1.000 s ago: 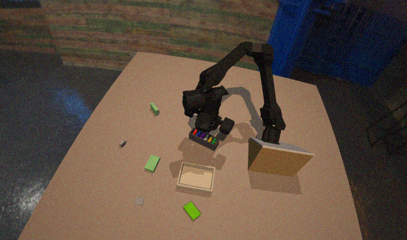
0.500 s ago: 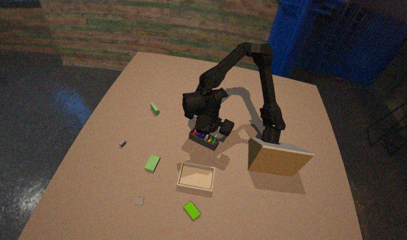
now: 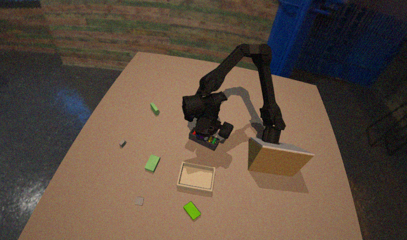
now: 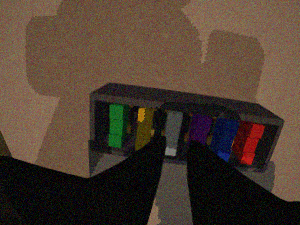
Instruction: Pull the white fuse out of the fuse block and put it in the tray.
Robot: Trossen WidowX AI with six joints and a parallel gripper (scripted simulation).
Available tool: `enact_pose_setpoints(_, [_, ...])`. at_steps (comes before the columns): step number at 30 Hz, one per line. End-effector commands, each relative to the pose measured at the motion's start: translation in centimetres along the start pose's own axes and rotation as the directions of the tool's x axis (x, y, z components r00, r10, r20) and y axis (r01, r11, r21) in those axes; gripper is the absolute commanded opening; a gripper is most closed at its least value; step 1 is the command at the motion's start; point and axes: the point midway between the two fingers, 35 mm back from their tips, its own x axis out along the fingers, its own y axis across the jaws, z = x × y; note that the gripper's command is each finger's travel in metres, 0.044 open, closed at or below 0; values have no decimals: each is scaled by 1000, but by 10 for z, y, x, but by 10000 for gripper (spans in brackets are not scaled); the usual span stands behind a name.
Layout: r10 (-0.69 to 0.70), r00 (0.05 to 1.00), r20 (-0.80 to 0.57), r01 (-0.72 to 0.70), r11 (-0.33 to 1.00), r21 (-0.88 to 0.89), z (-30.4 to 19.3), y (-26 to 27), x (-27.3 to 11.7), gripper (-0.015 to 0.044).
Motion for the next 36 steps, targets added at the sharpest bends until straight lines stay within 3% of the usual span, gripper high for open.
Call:
enact_pose_setpoints(1, [3, 1000, -11, -3, 1000, -8, -1, 2, 6, 66])
enact_pose_setpoints(36, [3, 1000, -12, -3, 1000, -8, -2, 2, 21, 66])
